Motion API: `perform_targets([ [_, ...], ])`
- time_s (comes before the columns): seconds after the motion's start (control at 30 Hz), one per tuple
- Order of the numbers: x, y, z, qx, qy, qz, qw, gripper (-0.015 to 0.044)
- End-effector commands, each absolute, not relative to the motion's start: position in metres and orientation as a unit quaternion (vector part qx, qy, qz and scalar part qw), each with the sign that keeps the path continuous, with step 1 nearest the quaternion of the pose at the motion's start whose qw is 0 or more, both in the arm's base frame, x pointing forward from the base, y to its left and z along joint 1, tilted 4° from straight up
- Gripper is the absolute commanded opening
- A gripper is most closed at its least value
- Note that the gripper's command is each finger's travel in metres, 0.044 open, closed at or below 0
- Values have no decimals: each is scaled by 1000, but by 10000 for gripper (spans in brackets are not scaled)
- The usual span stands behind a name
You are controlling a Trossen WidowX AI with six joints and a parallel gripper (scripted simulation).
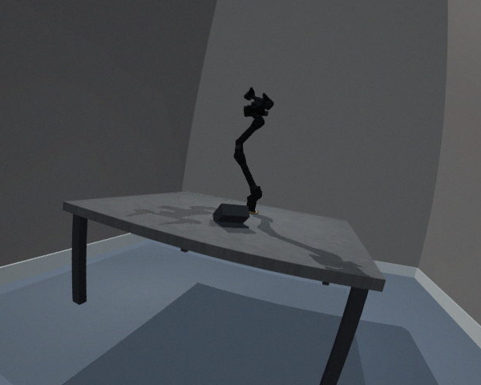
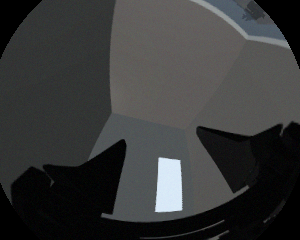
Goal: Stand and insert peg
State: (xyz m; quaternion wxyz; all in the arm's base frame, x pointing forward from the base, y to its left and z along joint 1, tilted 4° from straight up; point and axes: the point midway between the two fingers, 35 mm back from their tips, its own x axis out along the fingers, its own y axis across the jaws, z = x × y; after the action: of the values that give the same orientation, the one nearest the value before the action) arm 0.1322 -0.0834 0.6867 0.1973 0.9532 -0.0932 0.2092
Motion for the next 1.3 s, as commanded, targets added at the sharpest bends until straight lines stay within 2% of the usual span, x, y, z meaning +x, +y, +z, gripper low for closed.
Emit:
perform_targets([
  [0.0,127,-60,693,929,-122,221,269,440],
  [0.8,146,42,695,732,-222,206,611,440],
  [1.27,174,74,679,586,-256,173,749,440],
])
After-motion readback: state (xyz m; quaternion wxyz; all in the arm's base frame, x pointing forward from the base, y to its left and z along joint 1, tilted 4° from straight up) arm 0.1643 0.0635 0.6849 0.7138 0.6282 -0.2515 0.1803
